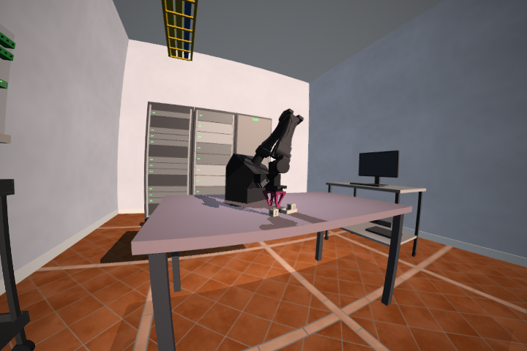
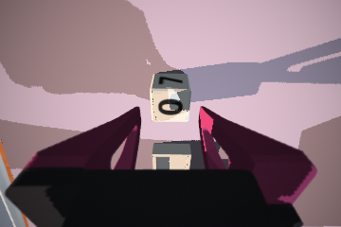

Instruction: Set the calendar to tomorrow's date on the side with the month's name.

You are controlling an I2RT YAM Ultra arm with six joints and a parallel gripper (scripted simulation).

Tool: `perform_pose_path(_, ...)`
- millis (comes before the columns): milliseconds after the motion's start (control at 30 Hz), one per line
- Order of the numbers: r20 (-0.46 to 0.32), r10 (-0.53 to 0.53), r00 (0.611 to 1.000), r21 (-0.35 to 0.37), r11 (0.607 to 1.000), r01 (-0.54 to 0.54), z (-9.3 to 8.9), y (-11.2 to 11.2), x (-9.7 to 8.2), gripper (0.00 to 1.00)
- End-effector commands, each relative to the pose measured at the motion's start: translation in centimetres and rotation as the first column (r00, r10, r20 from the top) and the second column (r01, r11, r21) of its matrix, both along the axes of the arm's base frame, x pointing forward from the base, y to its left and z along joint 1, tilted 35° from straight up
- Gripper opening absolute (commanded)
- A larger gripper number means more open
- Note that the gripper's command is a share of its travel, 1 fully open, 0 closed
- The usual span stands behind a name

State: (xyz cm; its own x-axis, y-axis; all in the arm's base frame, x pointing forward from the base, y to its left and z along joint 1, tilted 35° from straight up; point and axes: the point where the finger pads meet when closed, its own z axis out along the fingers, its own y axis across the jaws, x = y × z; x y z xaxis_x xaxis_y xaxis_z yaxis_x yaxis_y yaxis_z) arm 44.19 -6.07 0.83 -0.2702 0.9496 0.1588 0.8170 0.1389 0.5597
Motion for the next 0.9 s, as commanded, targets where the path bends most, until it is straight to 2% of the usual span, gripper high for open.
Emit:
perform_pose_path(0, -0.027, -0.016, 0.999, 0.0, 1.0, 0.016, -1.18, -0.74, -0.59, 0.47)
perform_pose_path(867, -0.033, -0.017, 0.999, 0.003, 1.0, 0.017, -1.34, -0.39, -0.78, 0.47)
